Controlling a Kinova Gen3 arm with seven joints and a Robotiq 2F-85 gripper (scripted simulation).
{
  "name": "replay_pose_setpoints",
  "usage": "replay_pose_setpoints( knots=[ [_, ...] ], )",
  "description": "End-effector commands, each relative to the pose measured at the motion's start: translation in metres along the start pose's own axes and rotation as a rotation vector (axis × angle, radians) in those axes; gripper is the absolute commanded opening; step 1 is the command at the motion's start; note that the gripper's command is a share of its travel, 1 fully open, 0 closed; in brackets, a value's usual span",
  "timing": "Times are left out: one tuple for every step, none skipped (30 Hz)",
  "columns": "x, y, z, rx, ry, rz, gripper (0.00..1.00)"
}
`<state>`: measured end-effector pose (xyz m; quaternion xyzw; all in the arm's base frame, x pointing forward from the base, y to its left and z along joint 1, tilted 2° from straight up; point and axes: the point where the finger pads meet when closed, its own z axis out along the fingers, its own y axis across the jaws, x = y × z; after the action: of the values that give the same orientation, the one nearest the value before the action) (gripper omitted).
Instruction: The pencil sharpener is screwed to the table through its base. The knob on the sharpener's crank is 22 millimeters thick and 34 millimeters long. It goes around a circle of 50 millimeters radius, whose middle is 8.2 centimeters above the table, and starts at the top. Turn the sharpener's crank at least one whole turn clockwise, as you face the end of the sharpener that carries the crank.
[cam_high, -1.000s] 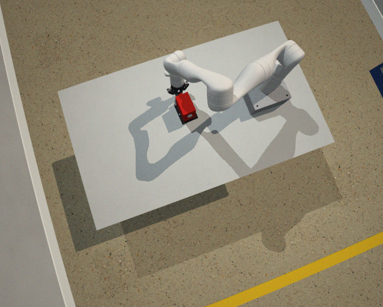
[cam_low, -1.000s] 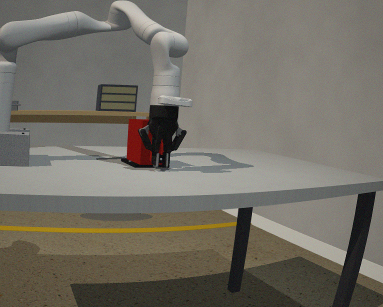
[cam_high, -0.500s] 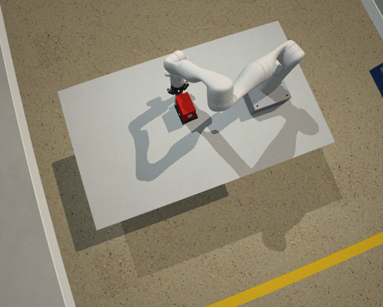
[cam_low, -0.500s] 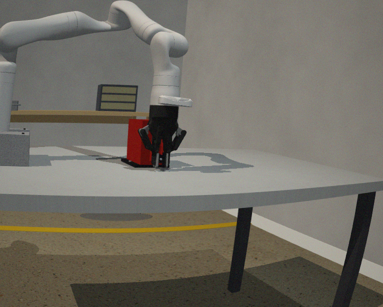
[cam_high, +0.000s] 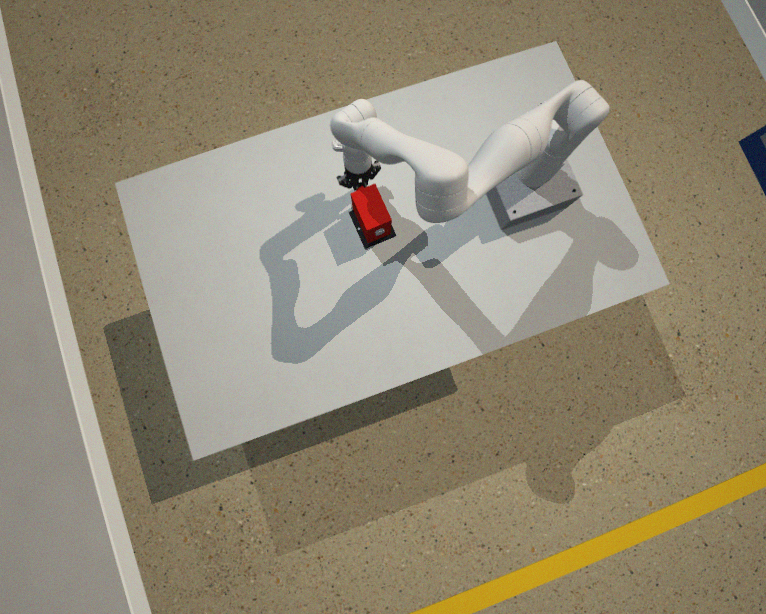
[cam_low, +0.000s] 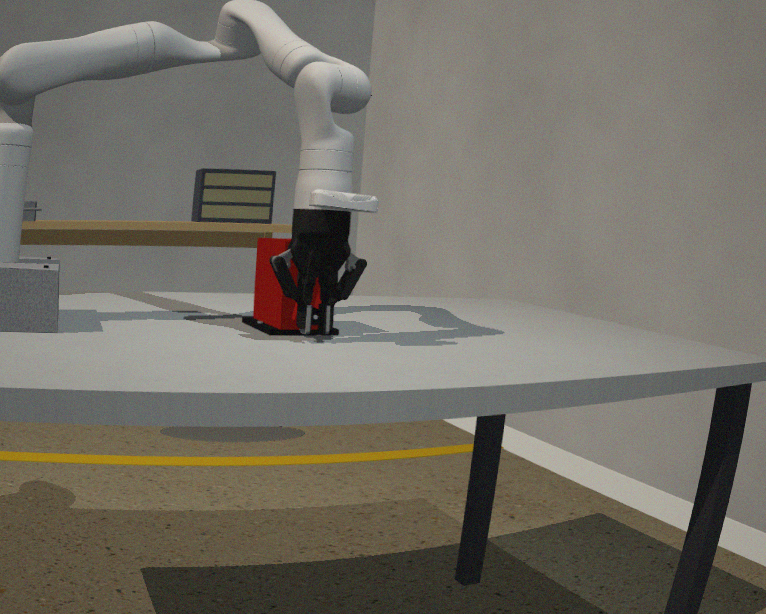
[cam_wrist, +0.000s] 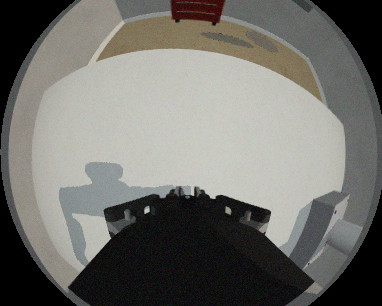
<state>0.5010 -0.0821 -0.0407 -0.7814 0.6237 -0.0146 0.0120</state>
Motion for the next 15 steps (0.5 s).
replay_pose_setpoints(
  knots=[
    [0.000,0.005,-0.002,-0.001,0.000,0.004,0.00],
    [0.000,0.005,-0.002,-0.001,0.000,0.004,0.00],
    [0.000,0.005,-0.002,-0.001,0.000,0.004,0.00],
    [0.000,0.006,-0.002,-0.001,0.000,0.004,0.00],
    [0.000,0.008,-0.003,-0.001,0.000,0.004,0.00],
    [0.000,0.010,-0.004,-0.001,0.000,0.004,0.00],
    [0.000,0.011,-0.005,-0.001,0.000,0.004,0.00],
    [0.000,0.013,-0.006,-0.001,0.000,0.004,0.00],
    [0.000,0.015,-0.007,-0.001,0.000,0.004,0.00],
    [0.000,0.017,-0.008,-0.001,0.000,0.004,0.00],
    [0.000,0.018,-0.009,-0.001,0.000,0.004,0.00],
    [0.000,0.020,-0.011,-0.001,0.000,0.004,0.00],
    [0.000,0.022,-0.012,-0.001,0.000,0.004,0.00],
    [0.000,0.024,-0.014,-0.001,0.000,0.004,0.00],
    [0.000,0.026,-0.016,-0.001,0.000,0.004,0.00]
  ],
)
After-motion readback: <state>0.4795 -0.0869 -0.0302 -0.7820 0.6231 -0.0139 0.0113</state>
